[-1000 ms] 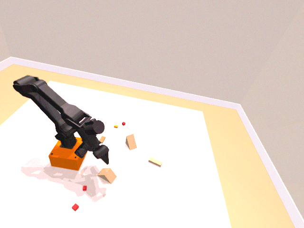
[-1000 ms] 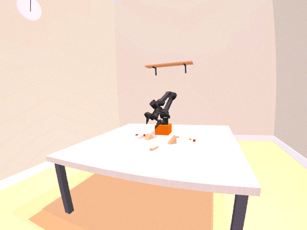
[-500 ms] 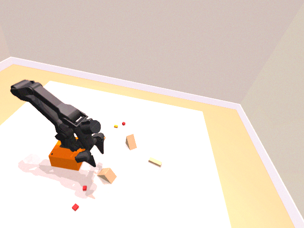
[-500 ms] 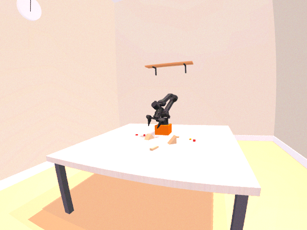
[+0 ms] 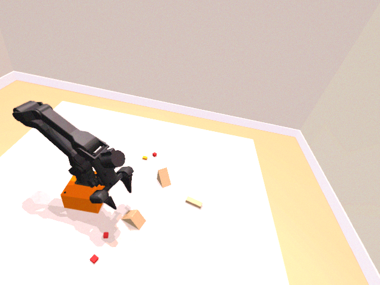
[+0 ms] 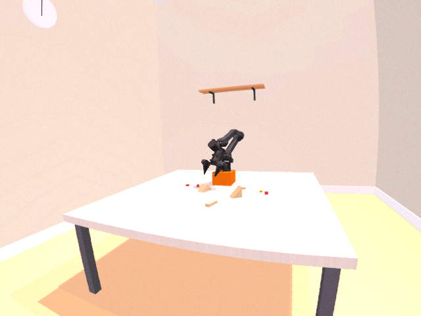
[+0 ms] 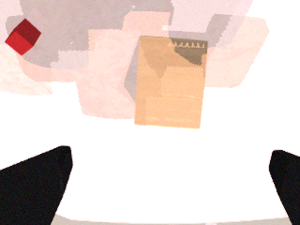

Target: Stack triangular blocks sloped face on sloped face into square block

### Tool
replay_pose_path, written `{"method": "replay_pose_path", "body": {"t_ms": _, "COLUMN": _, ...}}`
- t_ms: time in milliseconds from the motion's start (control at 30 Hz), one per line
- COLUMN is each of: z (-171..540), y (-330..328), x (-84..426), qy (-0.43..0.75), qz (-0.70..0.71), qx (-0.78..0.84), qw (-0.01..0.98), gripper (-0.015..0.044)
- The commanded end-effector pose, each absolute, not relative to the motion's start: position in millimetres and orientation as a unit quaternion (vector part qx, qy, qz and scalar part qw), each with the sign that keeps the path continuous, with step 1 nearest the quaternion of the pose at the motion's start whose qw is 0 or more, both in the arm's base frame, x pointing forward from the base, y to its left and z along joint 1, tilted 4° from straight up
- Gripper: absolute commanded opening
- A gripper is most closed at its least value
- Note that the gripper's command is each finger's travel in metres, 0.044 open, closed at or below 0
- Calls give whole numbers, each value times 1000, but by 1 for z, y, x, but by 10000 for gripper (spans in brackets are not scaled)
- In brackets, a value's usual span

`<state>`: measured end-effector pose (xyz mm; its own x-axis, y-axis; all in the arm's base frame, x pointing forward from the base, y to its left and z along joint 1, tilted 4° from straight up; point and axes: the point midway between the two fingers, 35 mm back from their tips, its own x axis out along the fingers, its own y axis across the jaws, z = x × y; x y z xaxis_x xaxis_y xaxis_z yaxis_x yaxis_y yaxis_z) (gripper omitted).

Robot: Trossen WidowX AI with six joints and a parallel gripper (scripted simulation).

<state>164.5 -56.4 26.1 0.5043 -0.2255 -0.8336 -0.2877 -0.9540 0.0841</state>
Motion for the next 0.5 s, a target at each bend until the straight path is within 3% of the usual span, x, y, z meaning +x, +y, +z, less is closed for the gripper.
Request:
{"method": "replay_pose_path", "body": {"t_ms": 0, "z": 21, "y": -59, "x": 171, "qy": 150, "qz": 477, "qx": -865, "qw": 35, "gripper": 440}}
{"method": "replay_pose_path", "body": {"t_ms": 467, "z": 3, "y": -71, "x": 199, "qy": 150, "qz": 465, "qx": -872, "qw": 26, "gripper": 440}}
